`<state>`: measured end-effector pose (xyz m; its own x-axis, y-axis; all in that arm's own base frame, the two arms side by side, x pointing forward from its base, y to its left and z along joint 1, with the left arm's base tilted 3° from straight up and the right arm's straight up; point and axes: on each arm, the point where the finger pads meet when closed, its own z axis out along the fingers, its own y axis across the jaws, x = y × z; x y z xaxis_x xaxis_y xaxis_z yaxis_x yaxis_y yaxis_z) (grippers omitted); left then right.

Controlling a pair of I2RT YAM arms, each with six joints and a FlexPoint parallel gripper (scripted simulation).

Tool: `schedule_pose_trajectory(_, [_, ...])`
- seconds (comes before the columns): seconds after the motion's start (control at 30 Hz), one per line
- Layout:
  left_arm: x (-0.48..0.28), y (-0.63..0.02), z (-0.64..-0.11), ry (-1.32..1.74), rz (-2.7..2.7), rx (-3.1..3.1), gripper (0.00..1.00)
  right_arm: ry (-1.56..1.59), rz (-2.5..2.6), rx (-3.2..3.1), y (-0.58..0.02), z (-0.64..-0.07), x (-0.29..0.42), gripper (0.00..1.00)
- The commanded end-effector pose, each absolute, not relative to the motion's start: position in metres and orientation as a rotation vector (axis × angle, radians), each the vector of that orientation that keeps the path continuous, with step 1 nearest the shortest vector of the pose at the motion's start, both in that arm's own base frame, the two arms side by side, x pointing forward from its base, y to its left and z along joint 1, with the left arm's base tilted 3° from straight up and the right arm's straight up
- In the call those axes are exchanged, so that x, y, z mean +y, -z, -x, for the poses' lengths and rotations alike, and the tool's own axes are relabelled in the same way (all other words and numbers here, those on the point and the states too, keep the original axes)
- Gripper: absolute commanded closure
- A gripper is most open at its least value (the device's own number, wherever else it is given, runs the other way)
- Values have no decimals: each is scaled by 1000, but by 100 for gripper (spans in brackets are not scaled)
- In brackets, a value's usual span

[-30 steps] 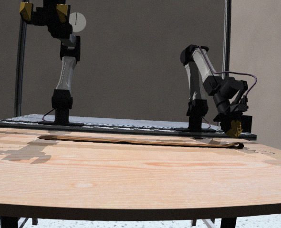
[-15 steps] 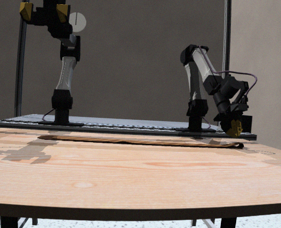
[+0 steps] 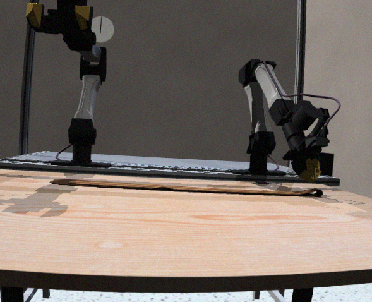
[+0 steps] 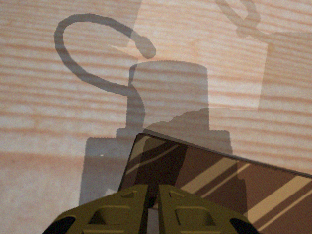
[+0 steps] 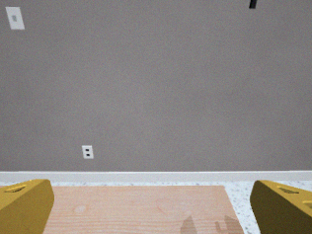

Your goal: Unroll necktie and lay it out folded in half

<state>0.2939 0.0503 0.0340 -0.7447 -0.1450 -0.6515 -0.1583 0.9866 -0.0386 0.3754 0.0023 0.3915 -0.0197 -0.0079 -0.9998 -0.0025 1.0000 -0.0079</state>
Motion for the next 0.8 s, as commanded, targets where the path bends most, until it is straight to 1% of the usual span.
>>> schedule_pose_trajectory(0.0, [52,-42,-297,-30,222,2407,93,-4,3,1582,-397,-377,2,0])
schedule_pose_trajectory(0.77, [53,-47,-298,-30,222,2407,93,-4,3,1582,-397,-377,2,0])
